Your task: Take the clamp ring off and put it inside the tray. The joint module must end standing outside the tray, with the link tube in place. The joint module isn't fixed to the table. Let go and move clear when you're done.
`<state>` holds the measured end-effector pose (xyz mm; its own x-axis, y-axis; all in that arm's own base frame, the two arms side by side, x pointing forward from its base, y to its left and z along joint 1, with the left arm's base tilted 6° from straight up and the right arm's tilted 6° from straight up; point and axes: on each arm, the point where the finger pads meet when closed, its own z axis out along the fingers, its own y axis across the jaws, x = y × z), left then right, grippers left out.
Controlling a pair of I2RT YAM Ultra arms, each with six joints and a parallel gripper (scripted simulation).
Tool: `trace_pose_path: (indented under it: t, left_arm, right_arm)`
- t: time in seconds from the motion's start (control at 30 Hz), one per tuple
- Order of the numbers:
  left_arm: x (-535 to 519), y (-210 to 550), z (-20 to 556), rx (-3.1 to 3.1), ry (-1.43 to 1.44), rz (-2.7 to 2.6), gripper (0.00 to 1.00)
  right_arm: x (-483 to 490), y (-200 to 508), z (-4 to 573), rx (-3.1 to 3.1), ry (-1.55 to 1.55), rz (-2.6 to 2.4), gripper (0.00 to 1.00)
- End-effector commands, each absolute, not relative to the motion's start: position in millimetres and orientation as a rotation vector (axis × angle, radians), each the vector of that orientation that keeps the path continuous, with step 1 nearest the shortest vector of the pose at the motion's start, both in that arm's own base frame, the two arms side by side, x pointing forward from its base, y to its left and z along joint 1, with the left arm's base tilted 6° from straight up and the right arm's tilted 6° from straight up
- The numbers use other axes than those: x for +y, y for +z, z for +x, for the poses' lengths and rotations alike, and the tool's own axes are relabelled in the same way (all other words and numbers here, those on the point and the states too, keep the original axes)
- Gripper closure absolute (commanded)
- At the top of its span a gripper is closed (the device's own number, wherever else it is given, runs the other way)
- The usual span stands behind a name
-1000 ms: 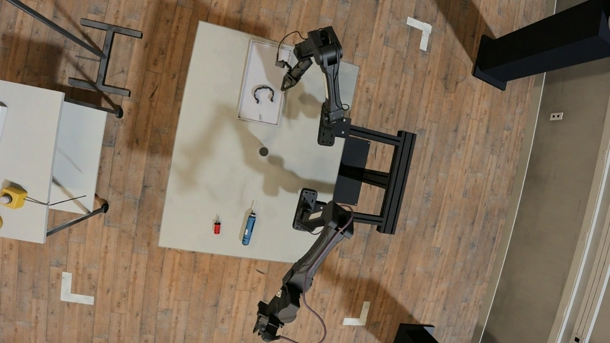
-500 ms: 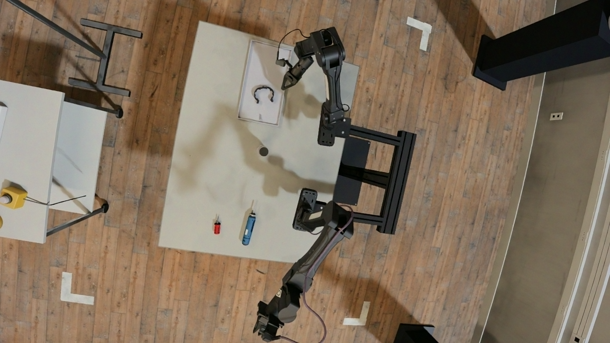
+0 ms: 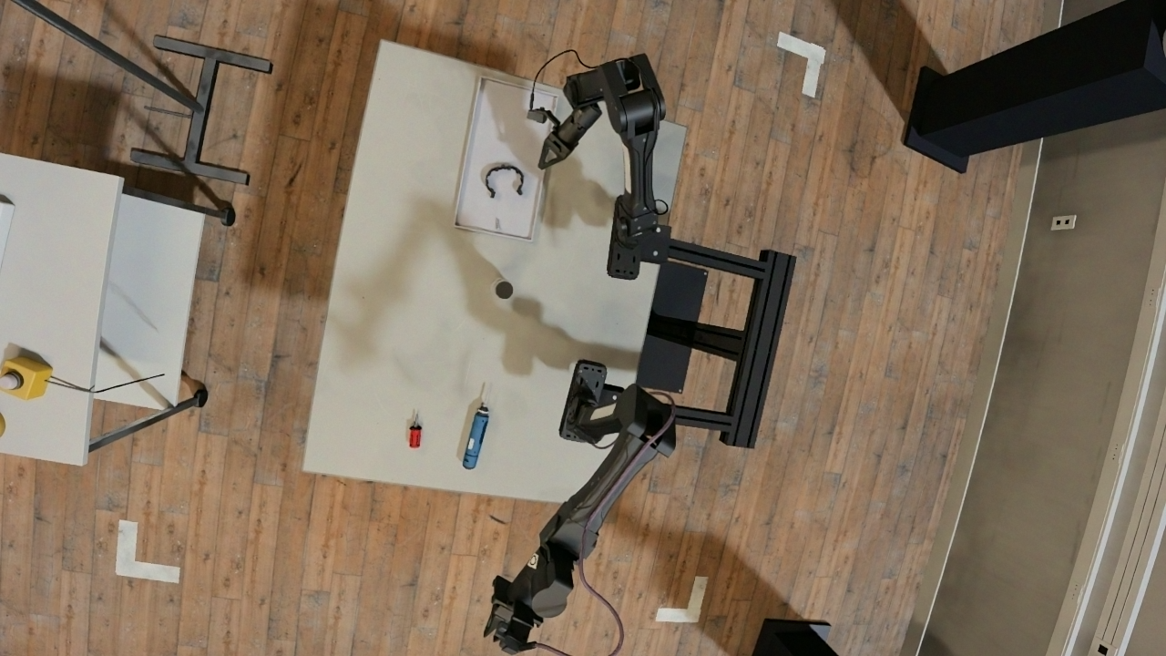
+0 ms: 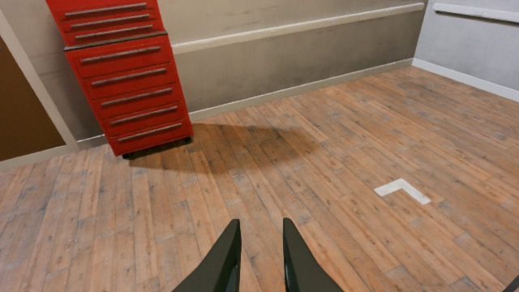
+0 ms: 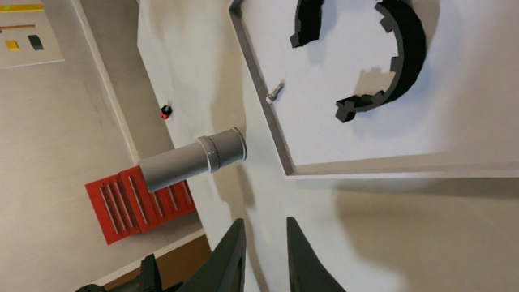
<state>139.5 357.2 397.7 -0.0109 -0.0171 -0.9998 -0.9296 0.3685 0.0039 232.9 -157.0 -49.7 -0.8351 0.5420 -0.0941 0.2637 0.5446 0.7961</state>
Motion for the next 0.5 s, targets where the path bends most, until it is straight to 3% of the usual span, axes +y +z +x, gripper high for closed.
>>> trace_pose_path:
  t: [0.0,0.47]
  left_arm:
    - [351.3,425.6,134.3,1.32,0.946,-0.918,0.8]
    - [351.3,425.6,134.3,1.32,0.946,-0.918,0.8]
  right_arm:
    - [-153.9,-41.9,227.0,2.44,1.194,0.677,0.8]
    - [-151.9,-19.3,225.7,2.439,1.195,0.677,0.8]
